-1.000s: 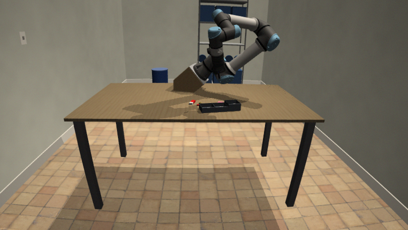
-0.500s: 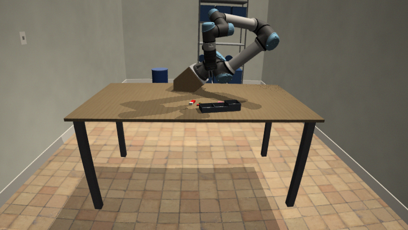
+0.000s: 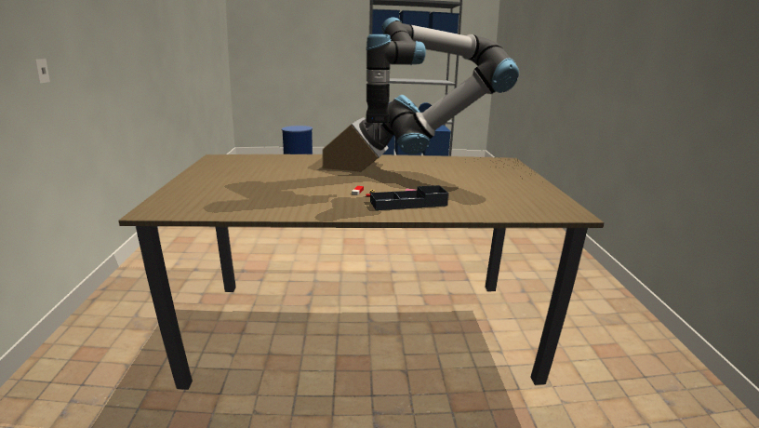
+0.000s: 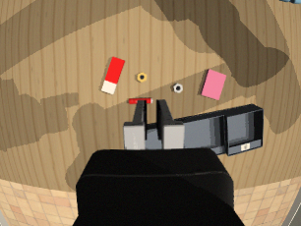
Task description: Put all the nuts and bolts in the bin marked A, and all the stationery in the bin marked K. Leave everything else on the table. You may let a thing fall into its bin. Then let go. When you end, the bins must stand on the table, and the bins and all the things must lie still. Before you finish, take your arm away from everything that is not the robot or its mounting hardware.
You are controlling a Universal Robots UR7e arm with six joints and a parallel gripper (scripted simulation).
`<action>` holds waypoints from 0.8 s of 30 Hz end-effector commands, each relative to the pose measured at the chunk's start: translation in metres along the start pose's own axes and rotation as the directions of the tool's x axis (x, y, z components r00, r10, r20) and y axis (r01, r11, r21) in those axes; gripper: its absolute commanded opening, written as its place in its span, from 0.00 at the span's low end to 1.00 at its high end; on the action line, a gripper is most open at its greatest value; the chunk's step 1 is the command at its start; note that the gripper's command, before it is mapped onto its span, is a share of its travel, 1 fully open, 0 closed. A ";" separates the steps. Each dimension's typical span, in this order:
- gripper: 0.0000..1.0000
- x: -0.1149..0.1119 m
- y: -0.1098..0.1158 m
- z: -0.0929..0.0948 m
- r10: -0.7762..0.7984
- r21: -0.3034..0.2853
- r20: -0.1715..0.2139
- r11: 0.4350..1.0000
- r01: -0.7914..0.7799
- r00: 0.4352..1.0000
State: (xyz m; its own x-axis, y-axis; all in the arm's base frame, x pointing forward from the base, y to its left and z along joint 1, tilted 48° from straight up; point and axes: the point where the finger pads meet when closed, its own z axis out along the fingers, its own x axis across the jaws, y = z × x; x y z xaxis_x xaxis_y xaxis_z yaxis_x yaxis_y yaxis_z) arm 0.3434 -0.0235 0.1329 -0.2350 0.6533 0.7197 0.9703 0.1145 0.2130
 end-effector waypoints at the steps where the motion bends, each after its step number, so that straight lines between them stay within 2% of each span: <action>1: 0.31 -0.006 0.000 -0.002 0.021 -0.015 0.015 1.000 -0.021 1.000; 13: 0.31 -0.006 0.000 -0.002 0.021 -0.015 0.015 1.000 -0.021 1.000; 16: 0.31 -0.002 0.017 0.016 0.170 -0.017 0.013 0.985 -0.170 0.985; 24: 0.31 0.009 0.064 0.062 0.353 -0.022 0.000 0.935 -0.353 0.936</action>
State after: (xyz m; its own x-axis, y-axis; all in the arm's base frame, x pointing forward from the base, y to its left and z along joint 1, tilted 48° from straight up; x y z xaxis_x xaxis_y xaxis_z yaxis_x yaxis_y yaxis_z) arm 0.3759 0.0074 0.1218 -0.0104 0.6564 0.7543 0.9968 -0.0525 0.0594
